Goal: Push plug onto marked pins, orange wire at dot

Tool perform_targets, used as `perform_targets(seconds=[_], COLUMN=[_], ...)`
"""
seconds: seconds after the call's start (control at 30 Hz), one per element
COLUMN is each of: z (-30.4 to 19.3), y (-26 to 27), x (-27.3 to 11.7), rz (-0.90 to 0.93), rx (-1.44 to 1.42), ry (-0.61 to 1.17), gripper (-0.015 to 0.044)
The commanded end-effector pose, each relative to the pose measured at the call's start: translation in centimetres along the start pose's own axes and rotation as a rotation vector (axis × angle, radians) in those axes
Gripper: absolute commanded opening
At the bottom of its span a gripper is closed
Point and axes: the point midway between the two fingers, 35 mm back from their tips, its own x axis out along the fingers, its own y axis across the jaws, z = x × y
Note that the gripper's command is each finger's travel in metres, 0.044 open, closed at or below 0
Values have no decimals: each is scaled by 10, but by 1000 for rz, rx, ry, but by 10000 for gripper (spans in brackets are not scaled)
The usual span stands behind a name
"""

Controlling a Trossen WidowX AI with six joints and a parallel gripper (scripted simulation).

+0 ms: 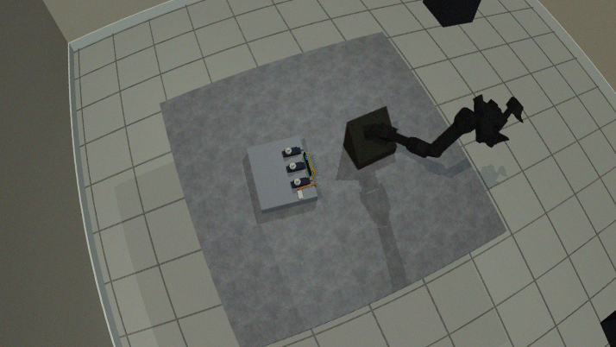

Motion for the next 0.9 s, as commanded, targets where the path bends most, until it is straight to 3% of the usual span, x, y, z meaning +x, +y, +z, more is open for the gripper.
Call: perform_targets(seconds=[0.0, 0.33, 0.87], z=[0, 2, 16], y=[0, -10, -44], x=[0, -9, -59], rz=[-1, -76, -377], rx=[-2, -65, -336], ry=[0, 6, 44], gripper=[374, 115, 115])
